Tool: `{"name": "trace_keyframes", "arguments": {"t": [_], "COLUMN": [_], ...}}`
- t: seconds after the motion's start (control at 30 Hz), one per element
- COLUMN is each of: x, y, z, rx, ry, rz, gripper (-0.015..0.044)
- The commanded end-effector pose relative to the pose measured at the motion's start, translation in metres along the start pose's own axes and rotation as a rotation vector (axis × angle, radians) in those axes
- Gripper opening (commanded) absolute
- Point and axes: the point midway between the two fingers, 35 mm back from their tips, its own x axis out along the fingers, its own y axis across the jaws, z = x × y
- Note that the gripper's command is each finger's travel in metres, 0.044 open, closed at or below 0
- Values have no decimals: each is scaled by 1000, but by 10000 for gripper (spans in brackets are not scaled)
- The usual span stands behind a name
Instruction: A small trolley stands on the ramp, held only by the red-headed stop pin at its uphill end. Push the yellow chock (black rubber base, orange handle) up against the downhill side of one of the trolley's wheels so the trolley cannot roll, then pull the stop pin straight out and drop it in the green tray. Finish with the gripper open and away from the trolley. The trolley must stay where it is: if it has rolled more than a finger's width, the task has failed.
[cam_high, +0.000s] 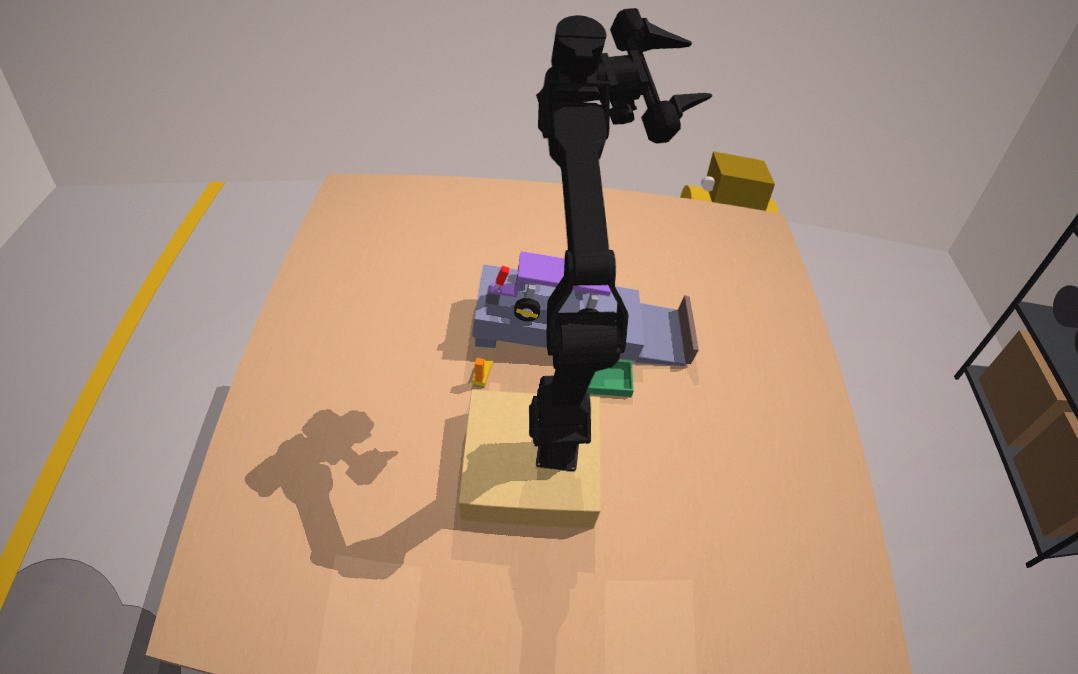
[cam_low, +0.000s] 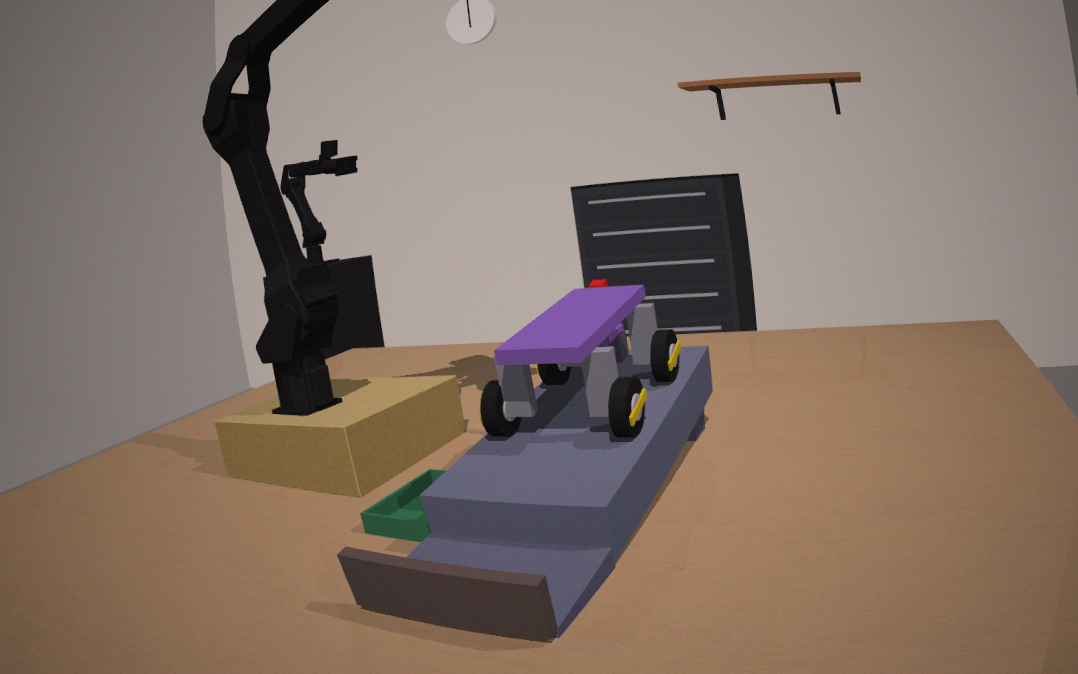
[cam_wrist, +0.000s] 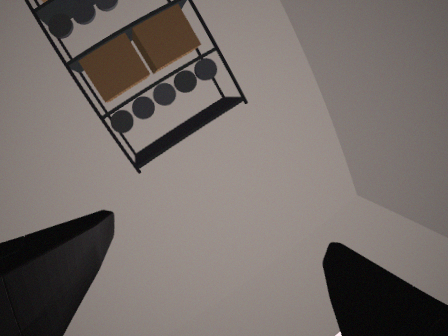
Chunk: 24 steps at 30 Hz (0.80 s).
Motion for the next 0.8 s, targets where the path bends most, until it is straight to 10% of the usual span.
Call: {"name": "trace_keyframes", "arguments": {"t": [0.0,0.23,0.77], "x": [0,-22,-145], "y": [-1,-33,-6], "z": [2,83,283], "rx": [1,45,106], "ry": [-4,-205,-996], "rz": [-6,-217,-297], "gripper": [374,190,190]}}
